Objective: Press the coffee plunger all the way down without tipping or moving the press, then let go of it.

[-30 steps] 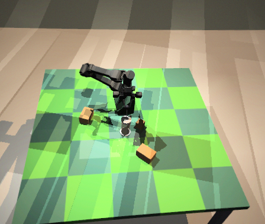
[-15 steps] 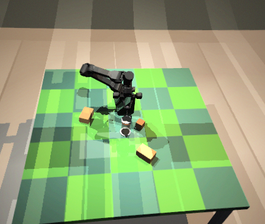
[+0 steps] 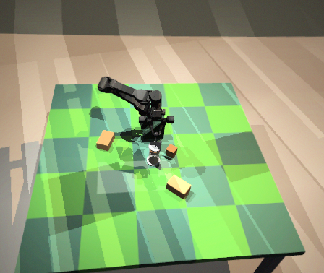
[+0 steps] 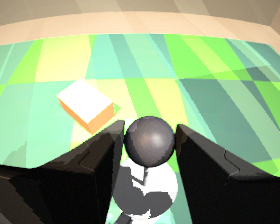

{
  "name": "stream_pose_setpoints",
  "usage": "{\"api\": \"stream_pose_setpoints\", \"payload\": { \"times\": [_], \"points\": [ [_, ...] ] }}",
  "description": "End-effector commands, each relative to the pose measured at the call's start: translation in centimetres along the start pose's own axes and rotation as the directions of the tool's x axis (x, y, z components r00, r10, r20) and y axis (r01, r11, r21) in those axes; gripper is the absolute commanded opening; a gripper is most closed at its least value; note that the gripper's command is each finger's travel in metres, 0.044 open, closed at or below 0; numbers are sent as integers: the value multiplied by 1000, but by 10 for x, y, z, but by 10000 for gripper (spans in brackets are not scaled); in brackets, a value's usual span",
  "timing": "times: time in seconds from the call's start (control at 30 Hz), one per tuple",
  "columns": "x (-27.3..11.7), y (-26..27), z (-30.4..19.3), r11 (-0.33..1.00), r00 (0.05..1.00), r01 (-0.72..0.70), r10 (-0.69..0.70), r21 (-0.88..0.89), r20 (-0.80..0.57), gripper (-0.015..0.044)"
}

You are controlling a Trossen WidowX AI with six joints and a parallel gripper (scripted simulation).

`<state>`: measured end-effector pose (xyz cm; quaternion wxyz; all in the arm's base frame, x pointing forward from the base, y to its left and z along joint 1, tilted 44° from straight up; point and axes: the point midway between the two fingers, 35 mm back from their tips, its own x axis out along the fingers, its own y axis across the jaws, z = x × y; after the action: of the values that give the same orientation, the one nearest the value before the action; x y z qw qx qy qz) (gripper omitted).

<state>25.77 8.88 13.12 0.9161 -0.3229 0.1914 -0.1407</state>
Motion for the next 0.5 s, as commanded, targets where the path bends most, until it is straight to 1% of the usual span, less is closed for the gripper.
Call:
{"api": "stream_pose_setpoints", "payload": {
  "times": [0.0, 0.47],
  "points": [
    [8, 4, -18, 999, 1000, -7, 7, -35, -27, 114],
    [22, 5, -37, 999, 1000, -9, 8, -35, -25, 114]
  ]
}}
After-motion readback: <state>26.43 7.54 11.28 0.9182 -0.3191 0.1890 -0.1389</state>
